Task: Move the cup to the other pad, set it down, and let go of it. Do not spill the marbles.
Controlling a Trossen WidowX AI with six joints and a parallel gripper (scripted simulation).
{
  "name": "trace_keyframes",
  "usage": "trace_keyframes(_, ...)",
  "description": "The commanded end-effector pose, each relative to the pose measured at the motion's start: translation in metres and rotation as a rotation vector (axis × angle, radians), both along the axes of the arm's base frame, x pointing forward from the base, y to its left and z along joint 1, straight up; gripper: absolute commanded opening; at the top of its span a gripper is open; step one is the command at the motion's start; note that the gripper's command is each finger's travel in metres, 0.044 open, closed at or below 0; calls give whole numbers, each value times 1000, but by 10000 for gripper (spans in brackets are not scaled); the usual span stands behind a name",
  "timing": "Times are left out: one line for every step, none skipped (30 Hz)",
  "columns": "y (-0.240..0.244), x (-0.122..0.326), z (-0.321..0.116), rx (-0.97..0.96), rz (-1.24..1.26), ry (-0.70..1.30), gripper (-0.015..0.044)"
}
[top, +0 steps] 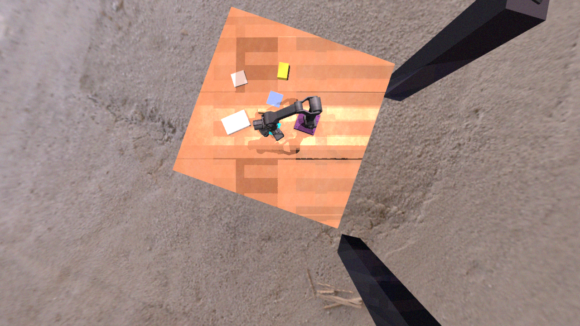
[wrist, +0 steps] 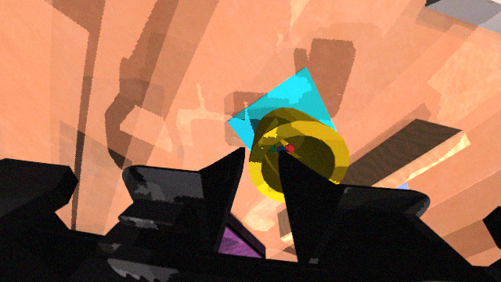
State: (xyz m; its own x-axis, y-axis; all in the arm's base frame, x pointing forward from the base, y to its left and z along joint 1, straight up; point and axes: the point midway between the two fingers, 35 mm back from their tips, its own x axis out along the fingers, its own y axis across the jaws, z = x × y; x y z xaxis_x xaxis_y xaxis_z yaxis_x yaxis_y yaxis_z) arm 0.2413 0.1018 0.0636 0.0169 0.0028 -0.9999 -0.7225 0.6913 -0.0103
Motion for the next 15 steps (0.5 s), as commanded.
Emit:
trace_keyframes(0, 1, 7, 3, -2, -4, 146)
trace_keyframes(0, 1, 8, 3, -2, -4, 146)
trace_keyframes(0, 1, 10, 3, -2, -3, 146)
trace_keyframes(0, 1, 11, 3, -2, -3, 146)
trace_keyframes(0, 1, 12, 3, -2, -3, 146)
trace_keyframes(0, 1, 13, 3, -2, -3, 146)
trace_keyframes(0, 1, 15, 3, -2, -2, 146)
trace_keyframes(0, 1, 16, 3, -2, -2, 146)
trace_keyframes(0, 1, 17, 3, -3, -2, 146)
trace_keyframes(0, 1, 18, 3, -3, -2, 146)
trace_keyframes(0, 1, 20, 3, -3, -2, 146)
trace_keyframes(0, 1, 21, 3, -3, -1, 146)
trace_keyframes(0, 1, 22, 3, -3, -1, 146)
trace_keyframes(0, 1, 23, 3, -3, -1, 146)
trace_keyframes(0, 1, 24, 3, -3, -1, 146)
